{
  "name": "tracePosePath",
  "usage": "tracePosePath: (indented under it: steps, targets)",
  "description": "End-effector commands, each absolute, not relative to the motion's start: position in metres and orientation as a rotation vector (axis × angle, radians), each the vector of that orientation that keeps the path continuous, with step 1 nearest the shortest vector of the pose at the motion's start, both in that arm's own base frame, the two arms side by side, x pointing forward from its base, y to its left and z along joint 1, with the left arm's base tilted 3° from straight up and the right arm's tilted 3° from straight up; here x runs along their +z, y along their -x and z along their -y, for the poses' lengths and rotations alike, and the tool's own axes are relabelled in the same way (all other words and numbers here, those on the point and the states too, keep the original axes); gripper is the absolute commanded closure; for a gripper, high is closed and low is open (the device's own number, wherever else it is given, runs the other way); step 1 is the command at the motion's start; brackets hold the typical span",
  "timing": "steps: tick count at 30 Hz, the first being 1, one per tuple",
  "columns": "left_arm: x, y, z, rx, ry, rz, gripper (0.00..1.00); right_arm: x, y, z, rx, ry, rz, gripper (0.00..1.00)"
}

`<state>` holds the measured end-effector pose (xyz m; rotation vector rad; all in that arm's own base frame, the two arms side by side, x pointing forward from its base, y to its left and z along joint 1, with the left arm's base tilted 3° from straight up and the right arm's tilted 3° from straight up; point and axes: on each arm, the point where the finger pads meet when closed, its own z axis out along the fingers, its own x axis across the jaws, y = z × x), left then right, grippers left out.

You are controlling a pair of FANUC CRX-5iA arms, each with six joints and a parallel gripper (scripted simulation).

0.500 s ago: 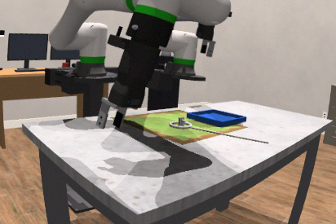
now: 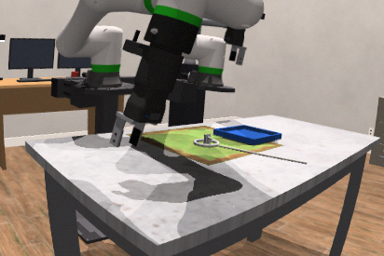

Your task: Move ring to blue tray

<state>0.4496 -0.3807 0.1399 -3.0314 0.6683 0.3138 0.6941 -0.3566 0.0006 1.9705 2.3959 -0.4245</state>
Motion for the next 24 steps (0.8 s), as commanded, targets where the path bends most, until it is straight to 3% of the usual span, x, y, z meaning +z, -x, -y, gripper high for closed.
tracePosePath:
  steps: [1, 24]
  targets:
    - [0.141, -0.45, 0.381, 0.311, 3.033, -0.669, 0.0, 0.003, -0.695, 0.357, -0.423, -1.969, -2.393, 0.0]
    - [0.158, -0.507, 0.284, 0.283, 3.112, -0.215, 0.0, -0.005, -0.706, 0.19, -0.288, -2.147, -2.169, 0.0]
